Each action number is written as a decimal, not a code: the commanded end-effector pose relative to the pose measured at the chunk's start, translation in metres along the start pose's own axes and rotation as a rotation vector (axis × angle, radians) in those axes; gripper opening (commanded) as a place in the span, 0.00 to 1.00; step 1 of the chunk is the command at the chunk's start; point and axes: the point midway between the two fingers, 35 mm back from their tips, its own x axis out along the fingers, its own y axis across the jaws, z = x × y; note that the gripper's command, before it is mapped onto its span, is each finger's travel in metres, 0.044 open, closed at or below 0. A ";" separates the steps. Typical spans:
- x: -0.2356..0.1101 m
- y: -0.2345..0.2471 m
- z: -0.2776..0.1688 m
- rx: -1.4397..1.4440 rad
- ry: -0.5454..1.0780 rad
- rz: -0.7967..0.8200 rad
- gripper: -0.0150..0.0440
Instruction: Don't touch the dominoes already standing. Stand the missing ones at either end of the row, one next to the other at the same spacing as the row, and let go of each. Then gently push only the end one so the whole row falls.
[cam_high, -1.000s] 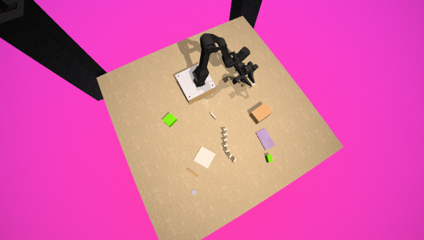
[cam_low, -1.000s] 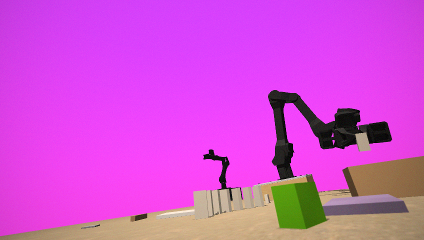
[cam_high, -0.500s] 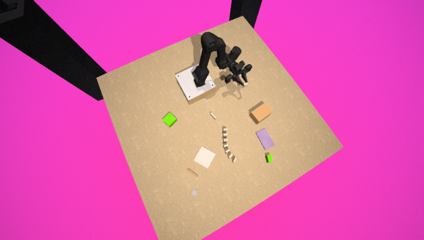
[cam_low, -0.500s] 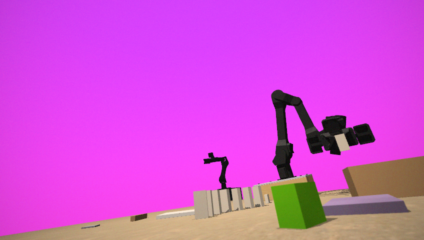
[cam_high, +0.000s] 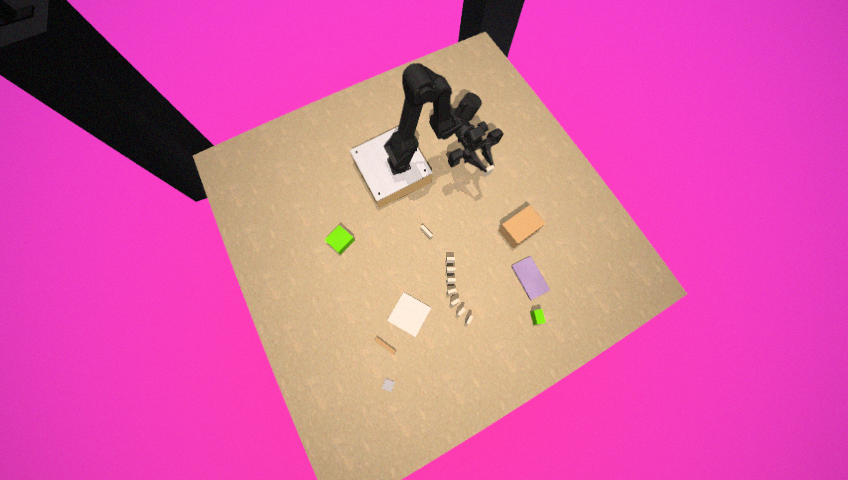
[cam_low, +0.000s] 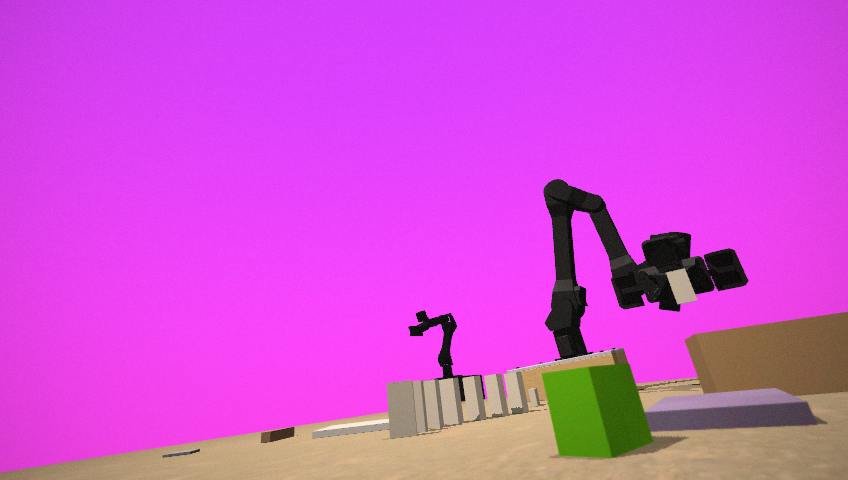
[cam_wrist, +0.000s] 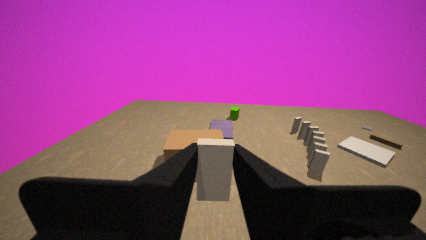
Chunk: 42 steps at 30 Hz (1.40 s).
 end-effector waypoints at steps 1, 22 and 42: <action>0.000 -0.001 -0.002 -0.009 -0.001 -0.005 0.44; 0.008 0.006 -0.050 0.012 0.012 -0.014 0.44; 0.014 0.000 -0.100 0.031 0.028 -0.023 0.44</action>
